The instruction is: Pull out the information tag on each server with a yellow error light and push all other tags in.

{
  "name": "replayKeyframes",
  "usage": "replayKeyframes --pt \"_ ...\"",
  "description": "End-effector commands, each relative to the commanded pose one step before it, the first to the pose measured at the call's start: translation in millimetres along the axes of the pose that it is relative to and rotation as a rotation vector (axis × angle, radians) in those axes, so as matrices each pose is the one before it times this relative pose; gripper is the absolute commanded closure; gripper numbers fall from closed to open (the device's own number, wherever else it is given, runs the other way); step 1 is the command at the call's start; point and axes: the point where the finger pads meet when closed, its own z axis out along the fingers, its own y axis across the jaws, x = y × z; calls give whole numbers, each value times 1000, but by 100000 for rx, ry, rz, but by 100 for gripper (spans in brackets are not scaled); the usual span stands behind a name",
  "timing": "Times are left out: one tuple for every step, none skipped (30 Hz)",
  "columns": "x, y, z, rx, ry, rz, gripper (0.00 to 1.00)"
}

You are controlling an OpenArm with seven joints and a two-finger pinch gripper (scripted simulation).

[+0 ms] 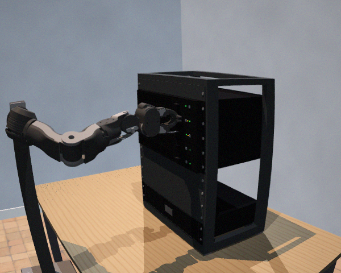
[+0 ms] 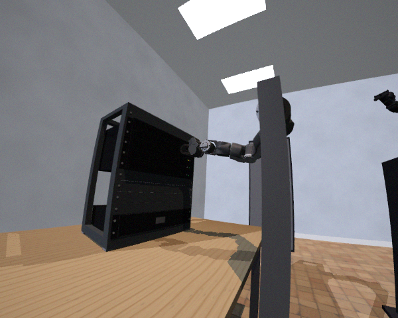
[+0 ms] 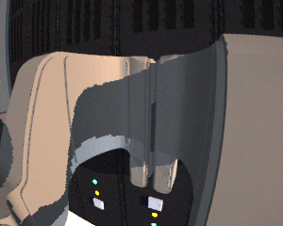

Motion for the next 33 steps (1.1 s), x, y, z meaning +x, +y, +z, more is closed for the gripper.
replayKeyframes --pt "1129 3243 -30 -559 462 -91 100" --pt "0 0 0 0 0 0 100" --pt "0 0 0 0 0 0 100" --pt "0 0 0 0 0 0 100" --pt "0 0 0 0 0 0 100" --pt "0 0 0 0 0 0 100" --pt "0 0 0 0 0 0 100" --pt "0 0 0 0 0 0 100" --pt "0 0 0 0 0 0 100" --pt "0 0 0 0 0 0 100" --pt "0 0 0 0 0 0 100" --pt "0 0 0 0 0 0 100" --pt "0 0 0 0 0 0 100" --pt "0 0 0 0 0 0 100" --pt "0 0 0 0 0 0 100" --pt "0 0 0 0 0 0 100" --pt "0 0 0 0 0 0 100" --pt "186 381 -257 -109 46 -24 100" --pt "298 625 -959 -178 72 -38 100" --pt "-4 24 -1572 -2 -4 0 100" --pt "1 35 -2221 -2 -4 -1 100" --pt "-4 38 -2485 -3 -6 -1 100" --pt "-5 34 -2273 -2 -6 0 100" --pt "0 26 -1638 -2 -3 -1 100" --pt "5 14 -800 -1 -1 -1 100" --pt "-11 -22 -134 7 -3 1 100" --pt "-200 -387 135 113 -49 25 100" --pt "0 0 0 0 0 0 100" --pt "0 0 0 0 0 0 100" --pt "-2 -4 1 1 0 0 100" --pt "0 0 0 0 0 0 100" --pt "0 0 0 0 0 0 100" --pt "0 0 0 0 0 0 100"
